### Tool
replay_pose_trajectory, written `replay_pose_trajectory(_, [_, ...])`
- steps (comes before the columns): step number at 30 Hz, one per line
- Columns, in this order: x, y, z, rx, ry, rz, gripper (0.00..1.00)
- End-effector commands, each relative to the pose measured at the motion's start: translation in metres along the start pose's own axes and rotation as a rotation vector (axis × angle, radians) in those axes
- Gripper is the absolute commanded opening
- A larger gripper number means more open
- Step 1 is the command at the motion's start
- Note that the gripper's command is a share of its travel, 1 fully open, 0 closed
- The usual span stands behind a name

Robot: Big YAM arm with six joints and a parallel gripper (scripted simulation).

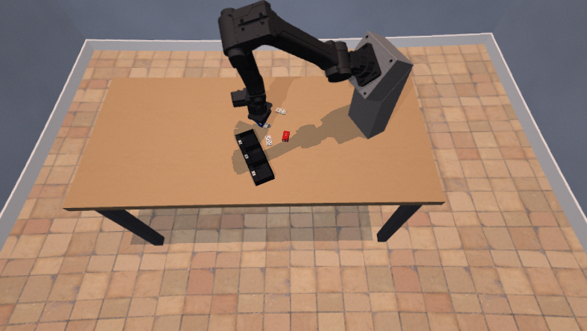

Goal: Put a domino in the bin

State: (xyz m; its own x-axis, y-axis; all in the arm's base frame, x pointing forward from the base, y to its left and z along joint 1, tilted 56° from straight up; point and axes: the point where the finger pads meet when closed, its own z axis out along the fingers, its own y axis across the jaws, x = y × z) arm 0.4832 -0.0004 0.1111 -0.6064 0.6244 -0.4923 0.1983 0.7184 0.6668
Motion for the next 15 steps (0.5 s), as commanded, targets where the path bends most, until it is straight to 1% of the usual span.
replay_pose_trajectory(1, [-0.012,0.027,-0.007,-0.009,-0.009,0.156,0.21])
replay_pose_trajectory(8, [-0.031,0.068,-0.008,-0.01,-0.003,0.338,0.21])
replay_pose_trajectory(10, [-0.031,0.068,-0.008,-0.01,-0.003,0.338,0.21])
replay_pose_trajectory(11, [-0.033,0.073,-0.008,-0.016,-0.004,0.398,0.21])
replay_pose_trajectory(14, [-0.039,0.088,-0.008,-0.018,-0.008,0.474,0.21])
replay_pose_trajectory(15, [-0.039,0.089,-0.008,-0.016,-0.008,0.501,0.21])
